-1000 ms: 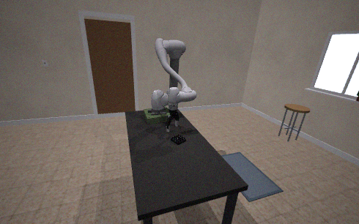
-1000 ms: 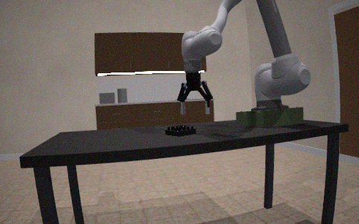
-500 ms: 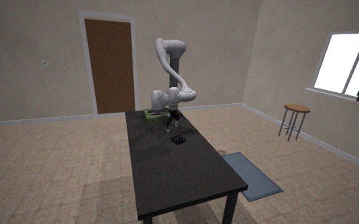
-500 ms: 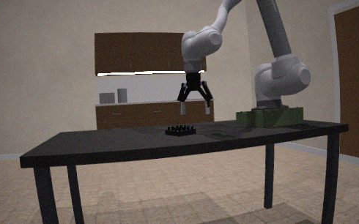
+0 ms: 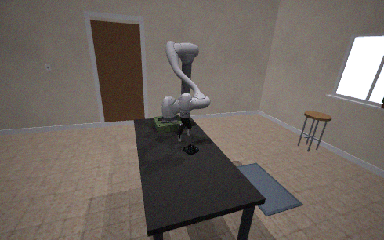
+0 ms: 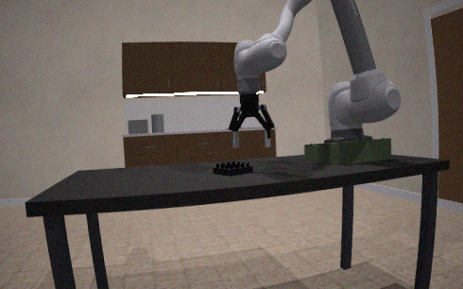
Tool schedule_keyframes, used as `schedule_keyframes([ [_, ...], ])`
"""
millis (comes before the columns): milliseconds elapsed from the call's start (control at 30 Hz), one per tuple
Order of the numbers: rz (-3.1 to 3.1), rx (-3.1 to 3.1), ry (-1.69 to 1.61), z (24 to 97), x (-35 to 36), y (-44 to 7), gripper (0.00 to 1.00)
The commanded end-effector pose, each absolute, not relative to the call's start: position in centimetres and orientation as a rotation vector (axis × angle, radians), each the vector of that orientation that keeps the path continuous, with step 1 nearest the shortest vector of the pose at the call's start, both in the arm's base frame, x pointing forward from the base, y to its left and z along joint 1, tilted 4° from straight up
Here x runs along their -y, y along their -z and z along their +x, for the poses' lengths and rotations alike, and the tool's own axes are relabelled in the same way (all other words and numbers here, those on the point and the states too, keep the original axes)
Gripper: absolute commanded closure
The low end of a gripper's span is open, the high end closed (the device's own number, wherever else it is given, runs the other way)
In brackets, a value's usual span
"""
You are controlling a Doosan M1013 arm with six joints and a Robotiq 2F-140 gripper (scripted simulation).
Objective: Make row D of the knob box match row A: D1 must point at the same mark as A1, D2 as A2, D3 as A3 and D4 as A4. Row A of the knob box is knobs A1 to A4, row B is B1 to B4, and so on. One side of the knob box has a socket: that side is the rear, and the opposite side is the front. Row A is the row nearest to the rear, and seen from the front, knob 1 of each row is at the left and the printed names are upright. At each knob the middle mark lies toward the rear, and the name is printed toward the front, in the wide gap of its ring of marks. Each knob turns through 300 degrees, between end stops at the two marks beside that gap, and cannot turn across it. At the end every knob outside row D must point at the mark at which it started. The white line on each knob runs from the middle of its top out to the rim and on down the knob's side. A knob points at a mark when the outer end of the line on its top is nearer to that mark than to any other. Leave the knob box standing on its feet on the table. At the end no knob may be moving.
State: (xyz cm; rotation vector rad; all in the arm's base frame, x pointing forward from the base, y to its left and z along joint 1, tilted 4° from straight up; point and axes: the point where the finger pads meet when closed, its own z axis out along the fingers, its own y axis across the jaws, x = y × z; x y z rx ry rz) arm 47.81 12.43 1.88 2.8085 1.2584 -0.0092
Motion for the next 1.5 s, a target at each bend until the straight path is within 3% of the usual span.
schedule_keyframes([
  [0, 2.801, -1.266, 0.003, 47.9, -12.3, -2.0, 0.0],
  [467, 2.727, -1.418, 0.009, 48.3, -12.8, -2.1, 0.0],
  [1467, 1.738, -2.547, 0.057, 51.4, -17.7, -3.1, 0.0],
])
